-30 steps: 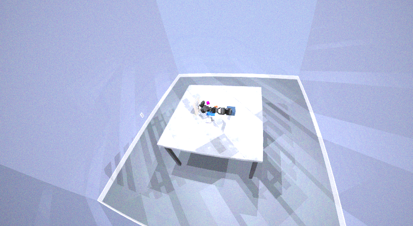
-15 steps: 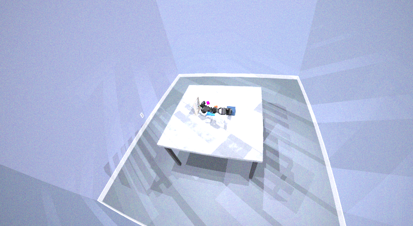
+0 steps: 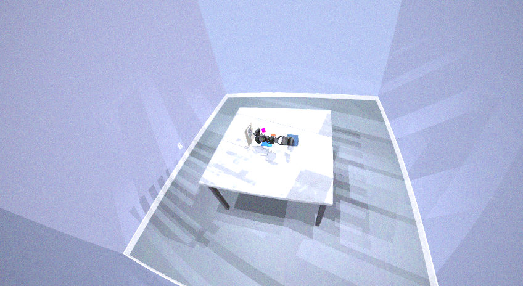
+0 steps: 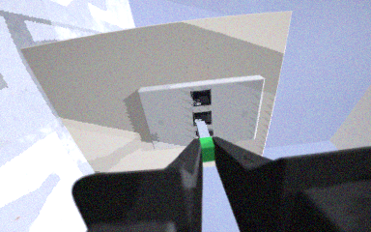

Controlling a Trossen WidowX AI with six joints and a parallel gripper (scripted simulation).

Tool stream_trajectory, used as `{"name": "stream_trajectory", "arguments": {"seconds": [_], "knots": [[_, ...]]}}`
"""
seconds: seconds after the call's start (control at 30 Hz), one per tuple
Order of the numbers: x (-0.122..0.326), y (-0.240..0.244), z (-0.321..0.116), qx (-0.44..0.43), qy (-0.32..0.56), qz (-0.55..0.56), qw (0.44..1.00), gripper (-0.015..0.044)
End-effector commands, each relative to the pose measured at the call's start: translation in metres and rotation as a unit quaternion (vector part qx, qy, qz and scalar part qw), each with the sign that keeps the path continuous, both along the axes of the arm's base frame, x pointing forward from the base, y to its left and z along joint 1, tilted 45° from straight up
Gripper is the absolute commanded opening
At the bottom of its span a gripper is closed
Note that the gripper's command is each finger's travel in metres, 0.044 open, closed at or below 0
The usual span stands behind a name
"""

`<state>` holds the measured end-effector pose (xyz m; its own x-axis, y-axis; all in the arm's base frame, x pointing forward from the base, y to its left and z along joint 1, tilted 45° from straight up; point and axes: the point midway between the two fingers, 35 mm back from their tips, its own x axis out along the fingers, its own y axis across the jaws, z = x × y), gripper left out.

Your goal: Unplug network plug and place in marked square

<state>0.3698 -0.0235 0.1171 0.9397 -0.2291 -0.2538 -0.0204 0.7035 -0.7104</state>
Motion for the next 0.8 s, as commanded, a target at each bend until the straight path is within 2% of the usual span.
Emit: {"name": "stream_trajectory", "arguments": {"seconds": [0.0,0.77], "knots": [[-0.004,0.0,-0.001,0.001,0.002,-0.001,1.0,0.0],[-0.014,0.002,0.001,0.001,0.002,-0.001,1.0,0.0]]}}
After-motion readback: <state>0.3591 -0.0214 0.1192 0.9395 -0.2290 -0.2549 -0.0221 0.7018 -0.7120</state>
